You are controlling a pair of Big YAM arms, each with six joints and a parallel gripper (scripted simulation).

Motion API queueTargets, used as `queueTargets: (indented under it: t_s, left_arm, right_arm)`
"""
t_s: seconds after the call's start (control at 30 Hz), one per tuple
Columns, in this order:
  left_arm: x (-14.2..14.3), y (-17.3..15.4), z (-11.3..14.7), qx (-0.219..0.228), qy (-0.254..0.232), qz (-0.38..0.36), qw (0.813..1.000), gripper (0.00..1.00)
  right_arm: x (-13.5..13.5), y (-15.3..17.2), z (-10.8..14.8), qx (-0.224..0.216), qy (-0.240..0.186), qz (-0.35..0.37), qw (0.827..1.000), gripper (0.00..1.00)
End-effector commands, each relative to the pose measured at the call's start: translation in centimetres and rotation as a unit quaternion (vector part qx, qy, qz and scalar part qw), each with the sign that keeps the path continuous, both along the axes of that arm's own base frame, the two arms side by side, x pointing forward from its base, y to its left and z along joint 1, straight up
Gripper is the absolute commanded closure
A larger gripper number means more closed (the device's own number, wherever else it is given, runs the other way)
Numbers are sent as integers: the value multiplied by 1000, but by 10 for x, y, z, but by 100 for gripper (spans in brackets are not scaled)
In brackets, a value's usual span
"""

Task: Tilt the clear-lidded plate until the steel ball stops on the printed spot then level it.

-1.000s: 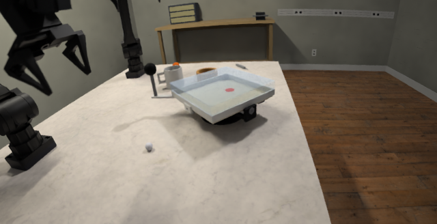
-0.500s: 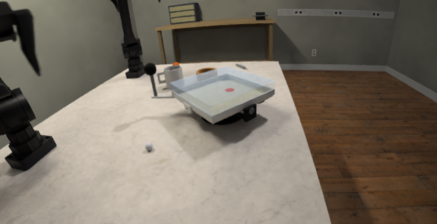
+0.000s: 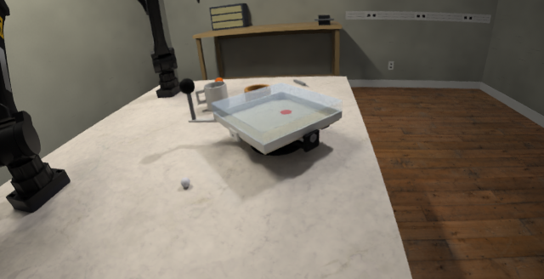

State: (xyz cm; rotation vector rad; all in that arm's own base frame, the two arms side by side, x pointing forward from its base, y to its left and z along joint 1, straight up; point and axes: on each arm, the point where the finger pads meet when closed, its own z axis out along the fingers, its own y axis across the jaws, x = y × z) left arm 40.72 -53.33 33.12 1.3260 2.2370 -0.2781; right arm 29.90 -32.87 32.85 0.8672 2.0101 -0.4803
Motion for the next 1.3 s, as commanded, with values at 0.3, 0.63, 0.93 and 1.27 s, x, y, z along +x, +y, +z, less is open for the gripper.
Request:
queueTargets:
  t_s: [0.3, 0.63, 0.93, 1.27]
  left_arm:
    - [3, -4, 23, -18, -14, 0, 1000, 0]
    - [3, -4, 23, -18, -14, 0, 1000, 0]
    - [3, -4, 23, -18, -14, 0, 1000, 0]
    - [3, -4, 23, -18, -14, 0, 1000, 0]
  right_arm:
    - [-97, -135, 90, -115, -80, -164, 976, 0]
    - [-182, -183, 124, -177, -98, -252, 946, 0]
    - [-258, -207, 152, -228, -105, -319, 914, 0]
    - [-298, -214, 166, -255, -105, -350, 895, 0]
